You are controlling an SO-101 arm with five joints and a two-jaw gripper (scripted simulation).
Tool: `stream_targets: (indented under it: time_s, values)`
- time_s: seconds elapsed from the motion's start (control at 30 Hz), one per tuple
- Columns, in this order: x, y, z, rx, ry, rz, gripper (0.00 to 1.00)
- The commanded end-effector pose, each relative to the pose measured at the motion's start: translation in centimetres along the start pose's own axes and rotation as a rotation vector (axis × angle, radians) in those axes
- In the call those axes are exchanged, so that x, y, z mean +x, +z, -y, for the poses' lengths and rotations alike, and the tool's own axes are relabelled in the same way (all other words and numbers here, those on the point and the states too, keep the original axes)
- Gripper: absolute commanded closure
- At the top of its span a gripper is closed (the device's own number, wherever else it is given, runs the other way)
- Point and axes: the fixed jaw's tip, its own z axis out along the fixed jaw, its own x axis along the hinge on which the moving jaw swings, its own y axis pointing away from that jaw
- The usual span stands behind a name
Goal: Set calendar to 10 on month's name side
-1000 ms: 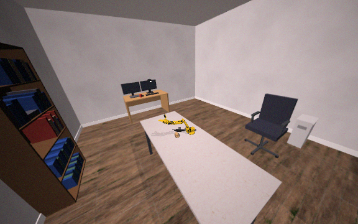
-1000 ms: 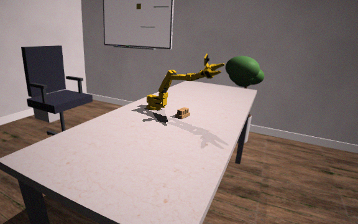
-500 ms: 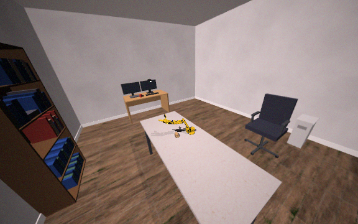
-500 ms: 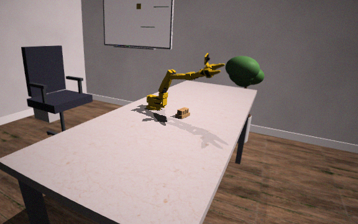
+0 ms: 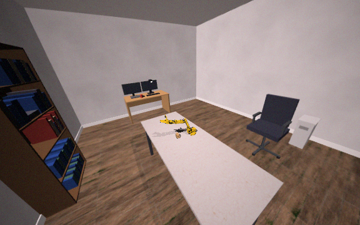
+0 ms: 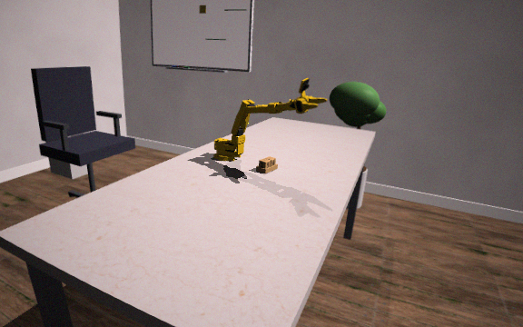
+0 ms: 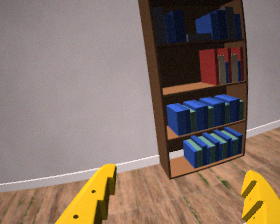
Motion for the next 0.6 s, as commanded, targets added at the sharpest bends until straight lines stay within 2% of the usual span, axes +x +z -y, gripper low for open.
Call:
stream_targets:
  time_s: [0.0,0.27,0.4,0.47,0.57]
  values:
    - [-2.1,-1.2,0.1,0.013,-0.100,0.002,0.65]
    - [-0.3,-2.7,1.2,0.040,-0.366,-0.193,0.65]
    - [0.7,-4.0,1.8,0.033,-0.512,-0.307,0.65]
    - [0.7,-4.0,1.8,0.033,-0.512,-0.307,0.65]
    - [1.5,-5.1,2.3,0.016,-0.623,-0.397,0.65]
